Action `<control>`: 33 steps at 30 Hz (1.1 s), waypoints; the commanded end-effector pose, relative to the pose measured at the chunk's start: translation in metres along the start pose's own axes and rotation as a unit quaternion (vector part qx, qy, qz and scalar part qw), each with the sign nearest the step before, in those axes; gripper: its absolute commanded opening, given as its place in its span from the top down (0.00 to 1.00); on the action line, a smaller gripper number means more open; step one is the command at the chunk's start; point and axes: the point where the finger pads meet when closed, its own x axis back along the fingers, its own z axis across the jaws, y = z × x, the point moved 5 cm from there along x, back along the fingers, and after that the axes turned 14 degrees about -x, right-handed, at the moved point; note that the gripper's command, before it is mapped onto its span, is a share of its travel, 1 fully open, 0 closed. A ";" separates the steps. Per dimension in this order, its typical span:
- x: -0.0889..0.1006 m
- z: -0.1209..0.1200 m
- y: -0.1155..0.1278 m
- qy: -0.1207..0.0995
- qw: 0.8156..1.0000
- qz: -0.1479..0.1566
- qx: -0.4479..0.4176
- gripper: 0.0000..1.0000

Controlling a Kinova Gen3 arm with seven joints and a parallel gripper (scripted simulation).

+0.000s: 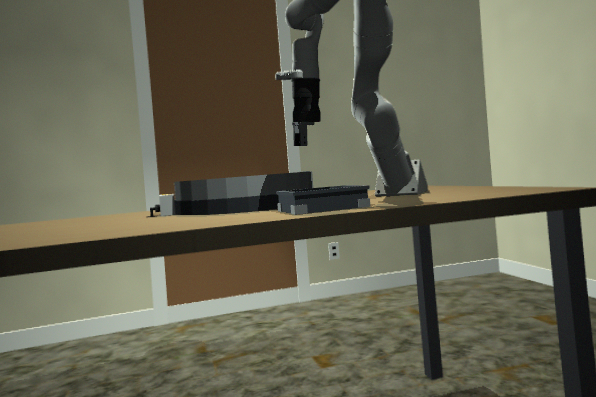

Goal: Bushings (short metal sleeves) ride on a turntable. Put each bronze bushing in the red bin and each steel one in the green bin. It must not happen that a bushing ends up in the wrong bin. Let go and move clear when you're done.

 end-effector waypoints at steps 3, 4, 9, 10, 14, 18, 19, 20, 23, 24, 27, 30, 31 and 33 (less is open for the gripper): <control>-0.011 0.006 0.003 -0.049 0.996 -0.001 0.071 0.55; -0.011 0.006 0.003 -0.049 0.996 -0.001 0.071 0.55; -0.015 0.035 0.016 -0.044 0.989 0.003 0.142 0.55; -0.016 0.037 0.017 -0.047 0.988 0.003 0.149 0.55; -0.018 0.047 0.021 -0.049 0.983 0.004 0.177 0.55; -0.020 0.058 0.026 -0.049 0.978 0.006 0.203 0.55; -0.020 0.058 0.026 -0.049 0.978 0.006 0.203 0.55; -0.020 0.058 0.026 -0.049 0.978 0.006 0.203 0.55; -0.024 0.089 0.040 -0.048 0.958 0.010 0.281 0.55; -0.026 0.099 0.045 -0.047 0.951 0.011 0.306 0.55; -0.028 0.109 0.050 -0.047 0.942 0.012 0.332 0.55; -0.028 0.109 0.050 -0.047 0.942 0.012 0.332 0.55; -0.028 0.109 0.050 -0.047 0.942 0.012 0.332 0.55; -0.031 0.130 0.059 -0.047 0.923 0.015 0.382 0.55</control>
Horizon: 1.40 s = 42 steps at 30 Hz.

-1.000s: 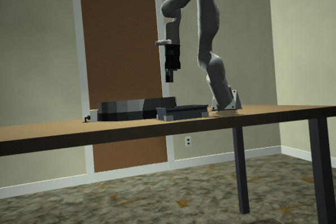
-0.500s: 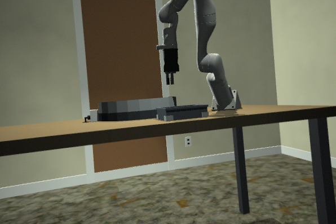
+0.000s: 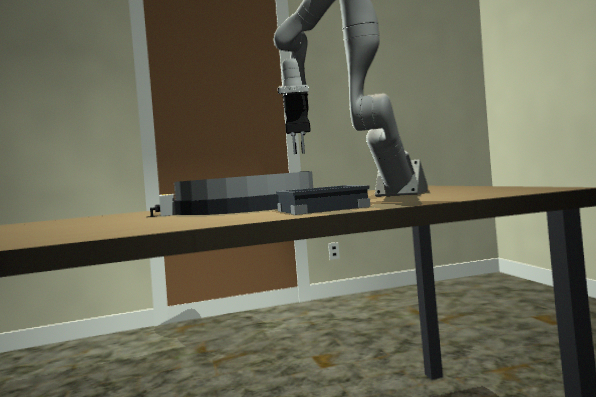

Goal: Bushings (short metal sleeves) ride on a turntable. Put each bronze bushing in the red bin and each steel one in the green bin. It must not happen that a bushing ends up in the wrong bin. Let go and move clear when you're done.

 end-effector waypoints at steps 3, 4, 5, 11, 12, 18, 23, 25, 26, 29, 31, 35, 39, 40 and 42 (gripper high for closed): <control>-0.007 0.024 0.039 -0.001 0.994 0.016 0.110 0.55; -0.007 0.024 0.039 -0.001 0.994 0.016 0.110 0.55; -0.007 0.024 0.039 -0.001 0.994 0.016 0.110 0.55; -0.012 0.048 0.092 0.002 0.970 0.016 0.242 0.55; -0.012 0.048 0.092 0.002 0.970 0.016 0.242 0.55; -0.012 0.048 0.092 0.002 0.970 0.016 0.242 0.55; -0.012 0.048 0.092 0.002 0.970 0.016 0.242 0.55; -0.017 0.047 0.092 0.002 0.970 0.015 0.242 0.55; -0.020 0.047 0.092 0.002 0.970 0.015 0.242 0.55; -0.026 0.047 0.092 0.002 0.970 0.015 0.242 0.55; -0.026 0.047 0.092 0.002 0.970 0.015 0.242 0.55; -0.032 0.047 0.091 0.002 0.970 0.015 0.242 0.55; -0.041 0.047 0.091 0.002 0.970 0.015 0.242 0.55; -0.041 0.047 0.091 0.002 0.970 0.015 0.242 0.55; -0.044 0.047 0.091 0.002 0.970 0.015 0.242 0.55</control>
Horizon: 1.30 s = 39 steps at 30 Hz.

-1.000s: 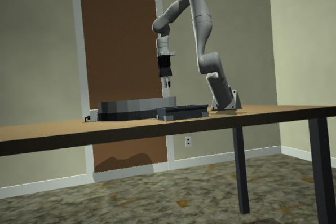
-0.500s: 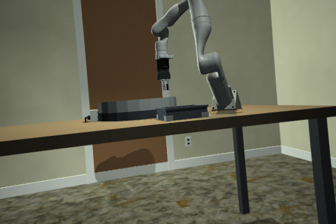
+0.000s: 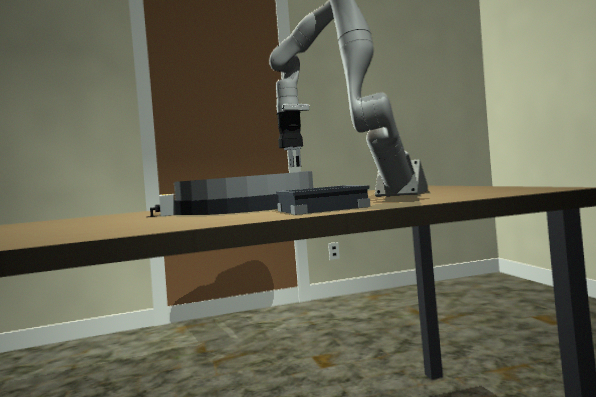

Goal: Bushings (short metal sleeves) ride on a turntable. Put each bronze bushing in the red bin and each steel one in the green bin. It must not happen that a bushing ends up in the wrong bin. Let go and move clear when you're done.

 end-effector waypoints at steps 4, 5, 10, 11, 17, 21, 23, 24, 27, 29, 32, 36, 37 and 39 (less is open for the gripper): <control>-0.012 0.000 -0.001 -0.001 1.000 0.002 0.001 0.55; -0.012 0.000 -0.001 -0.001 1.000 0.002 0.001 0.55; -0.015 0.000 -0.001 -0.001 1.000 0.002 0.001 0.55; -0.015 0.000 -0.001 -0.001 1.000 0.002 0.001 0.55; -0.018 0.000 -0.001 -0.001 1.000 0.002 0.001 0.55; -0.022 0.000 -0.001 -0.001 1.000 0.002 0.001 0.55; -0.022 0.000 -0.001 -0.001 1.000 0.002 0.001 0.55; -0.022 0.000 -0.001 -0.001 1.000 0.002 0.001 0.55; -0.025 0.000 -0.001 -0.001 1.000 0.002 0.001 0.55; -0.027 0.000 -0.001 -0.001 1.000 0.002 0.001 0.55; -0.029 0.000 -0.001 -0.001 1.000 0.002 0.001 0.55; -0.033 0.000 -0.001 -0.001 1.000 0.002 0.001 0.55; -0.034 0.000 -0.001 -0.001 1.000 0.002 0.001 0.55; -0.034 0.000 -0.001 -0.001 1.000 0.002 0.001 0.55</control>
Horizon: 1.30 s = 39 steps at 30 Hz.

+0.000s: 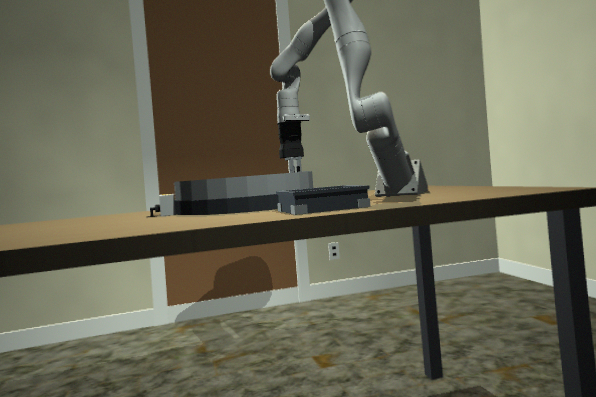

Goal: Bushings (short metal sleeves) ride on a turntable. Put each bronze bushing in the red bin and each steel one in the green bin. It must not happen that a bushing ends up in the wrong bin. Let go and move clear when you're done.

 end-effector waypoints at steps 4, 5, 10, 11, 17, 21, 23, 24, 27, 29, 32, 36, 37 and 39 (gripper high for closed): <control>-0.002 0.000 -0.001 0.000 1.000 0.001 0.001 0.55; -0.004 0.000 -0.001 -0.001 1.000 0.001 0.001 0.55; -0.009 0.000 -0.001 -0.001 1.000 0.001 0.001 0.55; -0.009 0.000 -0.001 -0.001 1.000 0.001 0.001 0.55; -0.009 0.000 -0.001 -0.001 1.000 0.001 0.001 0.55; -0.009 0.000 -0.001 0.000 1.000 0.001 0.001 1.00; -0.009 0.000 -0.001 0.000 1.000 0.001 0.001 1.00; -0.009 0.000 -0.001 0.000 1.000 0.001 0.001 1.00; -0.009 0.000 -0.001 0.000 1.000 0.001 0.001 1.00; -0.009 0.003 -0.001 0.002 1.000 0.002 0.001 1.00; -0.009 0.003 -0.001 0.002 1.000 0.002 0.001 1.00; -0.009 0.003 -0.001 0.002 1.000 0.002 0.001 1.00; -0.009 0.003 -0.001 0.002 1.000 0.002 0.001 1.00; -0.009 0.003 -0.001 0.002 1.000 0.002 0.001 1.00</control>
